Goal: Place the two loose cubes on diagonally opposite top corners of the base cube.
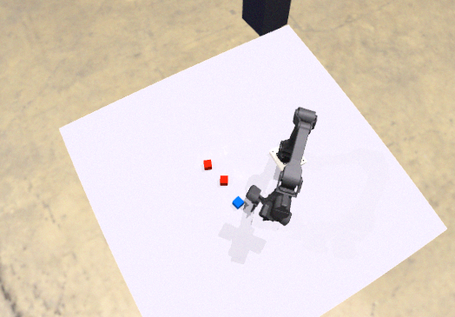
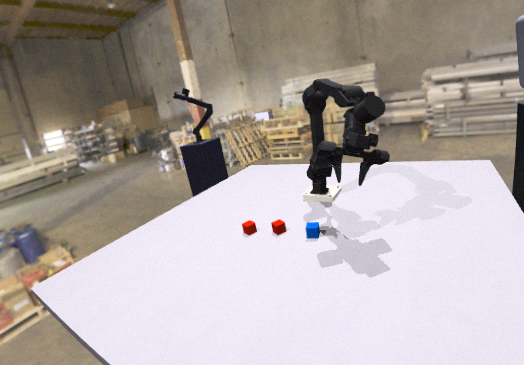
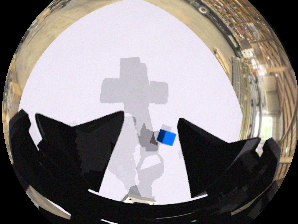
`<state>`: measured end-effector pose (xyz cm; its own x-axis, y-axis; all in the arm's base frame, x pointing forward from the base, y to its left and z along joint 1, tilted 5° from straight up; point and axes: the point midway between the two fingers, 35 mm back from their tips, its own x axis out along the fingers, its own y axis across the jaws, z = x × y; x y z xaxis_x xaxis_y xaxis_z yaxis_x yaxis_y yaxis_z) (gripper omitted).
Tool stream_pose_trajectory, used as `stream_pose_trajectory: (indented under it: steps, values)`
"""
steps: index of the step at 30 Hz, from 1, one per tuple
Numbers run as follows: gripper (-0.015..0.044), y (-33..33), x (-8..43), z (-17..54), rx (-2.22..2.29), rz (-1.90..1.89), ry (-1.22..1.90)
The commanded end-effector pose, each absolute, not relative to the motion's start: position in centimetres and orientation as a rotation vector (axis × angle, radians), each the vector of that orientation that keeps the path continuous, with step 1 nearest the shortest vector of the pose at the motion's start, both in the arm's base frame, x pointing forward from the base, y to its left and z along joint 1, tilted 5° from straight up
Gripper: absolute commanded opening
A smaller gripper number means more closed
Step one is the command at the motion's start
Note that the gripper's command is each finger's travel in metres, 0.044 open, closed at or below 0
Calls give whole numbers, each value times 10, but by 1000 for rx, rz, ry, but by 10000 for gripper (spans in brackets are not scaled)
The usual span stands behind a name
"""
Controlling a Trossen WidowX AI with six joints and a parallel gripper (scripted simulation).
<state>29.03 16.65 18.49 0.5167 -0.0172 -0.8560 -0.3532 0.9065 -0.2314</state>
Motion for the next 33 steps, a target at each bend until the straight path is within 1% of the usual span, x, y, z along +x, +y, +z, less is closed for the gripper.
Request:
stream_pose_trajectory:
  steps: [1, 15, 30, 33]
  values:
    - [265, 139, 303, 177, -320, 130, 1098]
    - [265, 37, 318, 151, 17, -142, 1350]
    - [265, -64, 297, 133, 494, -423, 1526]
    - [265, -73, 294, 132, 547, -449, 1537]
